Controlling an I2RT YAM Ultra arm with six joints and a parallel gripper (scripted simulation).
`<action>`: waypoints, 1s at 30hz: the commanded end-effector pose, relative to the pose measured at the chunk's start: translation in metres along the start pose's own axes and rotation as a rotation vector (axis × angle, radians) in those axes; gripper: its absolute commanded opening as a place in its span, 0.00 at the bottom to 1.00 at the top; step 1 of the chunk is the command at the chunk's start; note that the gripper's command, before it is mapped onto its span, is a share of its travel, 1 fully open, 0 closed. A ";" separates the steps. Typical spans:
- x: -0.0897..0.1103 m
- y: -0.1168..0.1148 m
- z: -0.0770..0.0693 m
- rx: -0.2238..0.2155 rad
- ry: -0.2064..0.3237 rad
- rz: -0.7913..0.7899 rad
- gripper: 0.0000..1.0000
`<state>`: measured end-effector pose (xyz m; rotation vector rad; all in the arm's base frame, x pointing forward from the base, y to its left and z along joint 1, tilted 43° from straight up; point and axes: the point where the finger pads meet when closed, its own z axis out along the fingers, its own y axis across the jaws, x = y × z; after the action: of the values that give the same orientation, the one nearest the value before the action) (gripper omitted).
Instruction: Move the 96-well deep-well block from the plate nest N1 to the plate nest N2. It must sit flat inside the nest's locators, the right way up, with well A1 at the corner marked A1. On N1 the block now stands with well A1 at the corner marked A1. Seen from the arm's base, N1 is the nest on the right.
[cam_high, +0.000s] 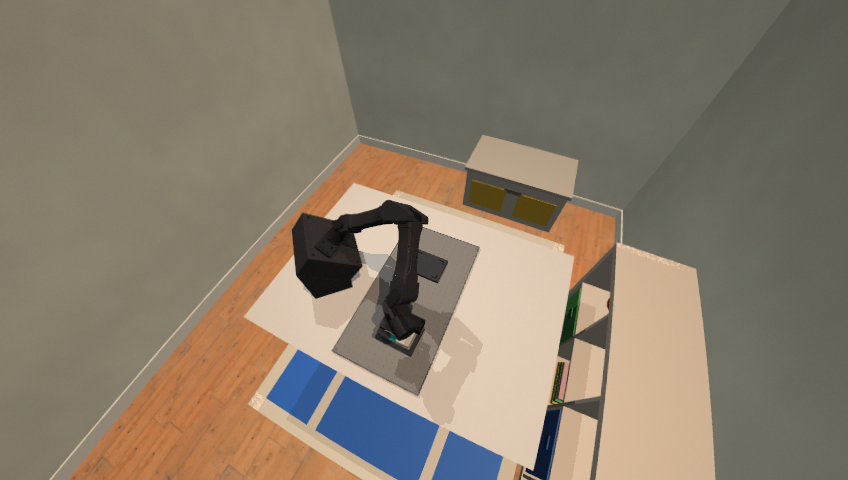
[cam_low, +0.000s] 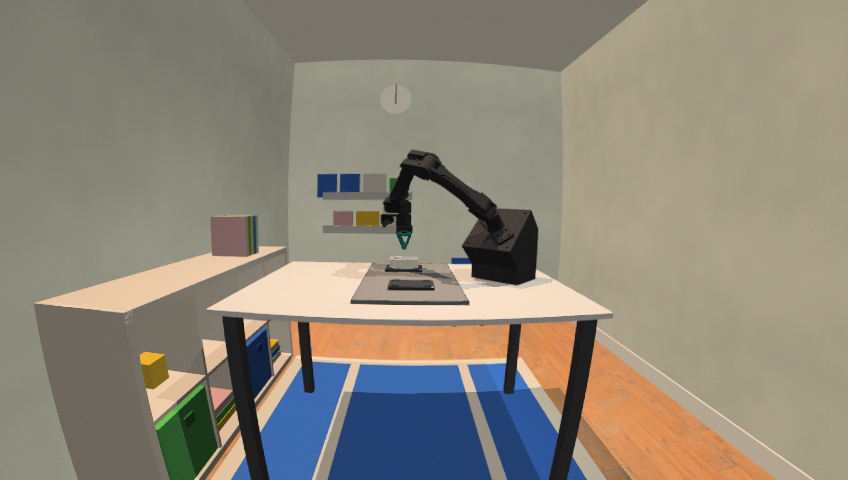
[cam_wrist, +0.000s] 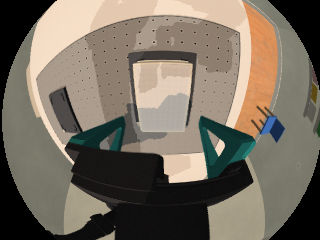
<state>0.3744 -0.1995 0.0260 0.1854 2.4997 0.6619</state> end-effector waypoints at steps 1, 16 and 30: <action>-0.003 -0.002 -0.005 0.007 -0.015 -0.003 1.00; -0.003 -0.002 -0.005 0.007 -0.015 -0.003 1.00; -0.004 -0.002 0.012 0.007 -0.015 -0.003 1.00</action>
<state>0.3814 -0.1916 0.0160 0.1801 2.5019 0.6730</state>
